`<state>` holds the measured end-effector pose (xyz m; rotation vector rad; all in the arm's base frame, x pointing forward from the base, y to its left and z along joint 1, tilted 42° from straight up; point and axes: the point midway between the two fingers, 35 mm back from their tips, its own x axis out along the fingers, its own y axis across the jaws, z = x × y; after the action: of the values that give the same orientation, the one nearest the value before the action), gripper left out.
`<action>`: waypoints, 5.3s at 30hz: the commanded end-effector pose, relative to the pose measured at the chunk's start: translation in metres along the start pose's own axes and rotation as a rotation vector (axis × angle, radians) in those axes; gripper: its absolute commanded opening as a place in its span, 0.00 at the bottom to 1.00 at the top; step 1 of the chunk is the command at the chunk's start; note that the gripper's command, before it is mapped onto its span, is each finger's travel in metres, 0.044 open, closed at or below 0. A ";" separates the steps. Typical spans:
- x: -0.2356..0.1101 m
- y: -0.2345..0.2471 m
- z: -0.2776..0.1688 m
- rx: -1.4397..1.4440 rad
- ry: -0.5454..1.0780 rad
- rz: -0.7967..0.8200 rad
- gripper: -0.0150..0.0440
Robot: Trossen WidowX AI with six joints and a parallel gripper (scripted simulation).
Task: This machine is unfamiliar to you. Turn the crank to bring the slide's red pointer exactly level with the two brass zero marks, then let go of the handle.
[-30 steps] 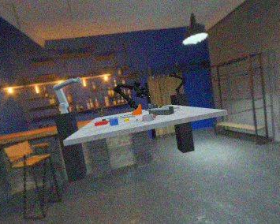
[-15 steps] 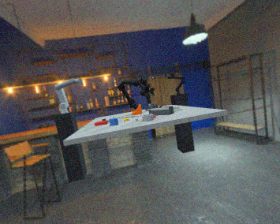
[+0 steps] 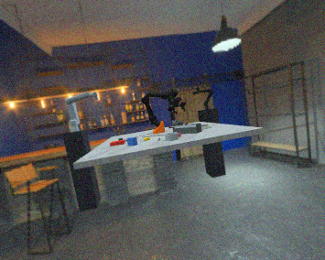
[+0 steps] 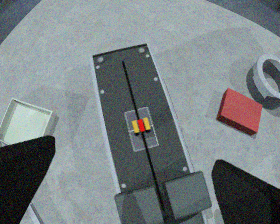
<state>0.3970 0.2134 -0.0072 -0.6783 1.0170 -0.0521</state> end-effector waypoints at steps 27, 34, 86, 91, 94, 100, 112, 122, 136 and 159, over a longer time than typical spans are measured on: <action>0.040 -0.006 -0.031 0.000 0.018 -0.015 1.00; 0.040 -0.006 -0.031 0.000 0.018 -0.015 0.78; 0.038 -0.007 -0.029 0.008 0.014 -0.017 0.82; 0.038 -0.007 -0.029 0.008 0.014 -0.017 0.60; 0.038 -0.007 -0.029 0.008 0.014 -0.017 0.47; 0.038 -0.007 -0.029 0.008 0.014 -0.017 0.25; 0.038 -0.007 -0.029 0.008 0.014 -0.016 0.25; 0.038 -0.007 -0.029 0.008 0.014 -0.016 0.48; 0.038 -0.007 -0.029 0.008 0.014 -0.016 0.96; 0.038 -0.007 -0.029 0.008 0.014 -0.016 0.25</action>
<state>0.3963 0.1808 -0.0429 -0.6795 1.0244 -0.0745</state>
